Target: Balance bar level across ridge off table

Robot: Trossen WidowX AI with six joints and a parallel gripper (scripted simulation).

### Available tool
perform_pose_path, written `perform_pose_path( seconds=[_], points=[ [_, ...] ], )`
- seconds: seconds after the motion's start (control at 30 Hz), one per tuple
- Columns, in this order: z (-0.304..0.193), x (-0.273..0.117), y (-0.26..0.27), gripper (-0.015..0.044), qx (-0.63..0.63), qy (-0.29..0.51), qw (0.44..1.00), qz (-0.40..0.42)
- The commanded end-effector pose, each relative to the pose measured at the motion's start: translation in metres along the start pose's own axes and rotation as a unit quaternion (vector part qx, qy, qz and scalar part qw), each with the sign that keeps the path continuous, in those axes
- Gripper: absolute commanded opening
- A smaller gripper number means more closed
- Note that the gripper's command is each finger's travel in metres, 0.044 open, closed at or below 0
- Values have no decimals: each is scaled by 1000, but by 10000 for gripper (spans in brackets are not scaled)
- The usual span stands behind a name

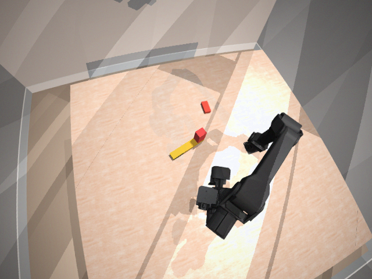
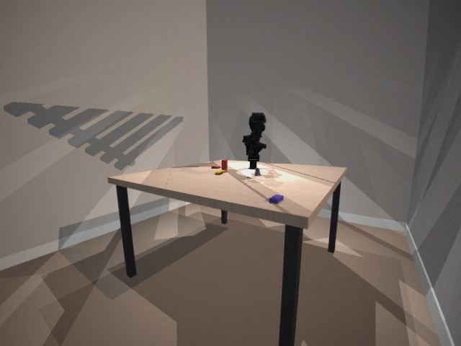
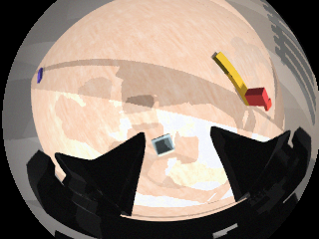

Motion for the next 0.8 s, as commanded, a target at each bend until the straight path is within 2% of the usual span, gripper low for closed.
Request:
perform_pose_path(
  seconds=[0.0, 0.77],
  points=[
    [7, 1, -15, 315, -20, 9, 1000, 5],
    [38, 20, -109, 315, -162, 60, 984, 37]
  ],
)
Point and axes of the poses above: the point midway between the two fingers, 35 mm back from their tips, its own x axis out along the fingers, its own y axis across the jaws, z = x × y, the point moved 2 cm from there along -x, back along the fingers, and after that the axes turned 15 degrees about -x, right-handed, at the moved point
